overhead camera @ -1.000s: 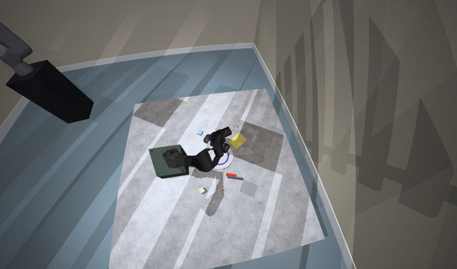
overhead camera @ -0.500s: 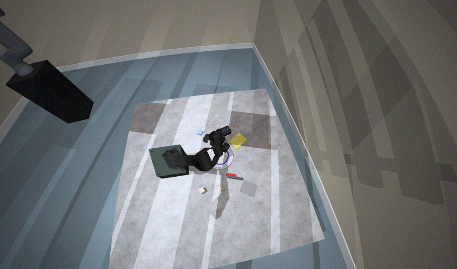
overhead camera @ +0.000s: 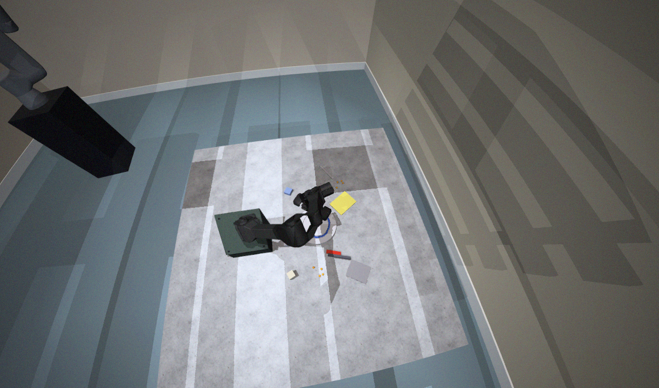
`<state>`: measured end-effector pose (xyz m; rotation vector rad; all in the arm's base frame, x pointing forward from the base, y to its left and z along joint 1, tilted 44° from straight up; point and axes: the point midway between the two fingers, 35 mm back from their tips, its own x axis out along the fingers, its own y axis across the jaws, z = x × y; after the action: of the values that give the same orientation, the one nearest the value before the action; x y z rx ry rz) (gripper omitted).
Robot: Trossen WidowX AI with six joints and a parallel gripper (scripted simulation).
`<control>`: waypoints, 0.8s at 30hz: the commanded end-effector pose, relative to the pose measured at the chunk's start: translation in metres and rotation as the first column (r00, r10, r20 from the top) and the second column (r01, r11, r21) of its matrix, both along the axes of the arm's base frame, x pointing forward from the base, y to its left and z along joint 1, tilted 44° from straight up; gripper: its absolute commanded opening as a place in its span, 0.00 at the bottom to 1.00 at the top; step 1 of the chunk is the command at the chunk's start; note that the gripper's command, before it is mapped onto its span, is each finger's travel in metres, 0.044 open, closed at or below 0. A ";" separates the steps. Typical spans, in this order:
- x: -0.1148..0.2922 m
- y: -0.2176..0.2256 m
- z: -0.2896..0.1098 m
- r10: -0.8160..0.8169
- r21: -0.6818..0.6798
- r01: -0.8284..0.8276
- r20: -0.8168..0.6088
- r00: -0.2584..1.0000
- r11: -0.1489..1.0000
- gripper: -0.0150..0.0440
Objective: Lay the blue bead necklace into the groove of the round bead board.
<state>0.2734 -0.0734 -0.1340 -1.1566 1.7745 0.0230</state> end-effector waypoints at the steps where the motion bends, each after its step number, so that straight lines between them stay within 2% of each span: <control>1: 0.000 0.000 0.000 0.000 0.000 0.000 0.001 1.000 1.000 0.61; 10: -0.001 0.001 0.001 0.000 -0.002 0.000 -0.008 1.000 1.000 1.00; 24: -0.001 0.006 0.006 0.003 -0.005 -0.003 -0.007 1.000 1.000 1.00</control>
<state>0.2717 -0.0682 -0.1294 -1.1668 1.7827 0.0293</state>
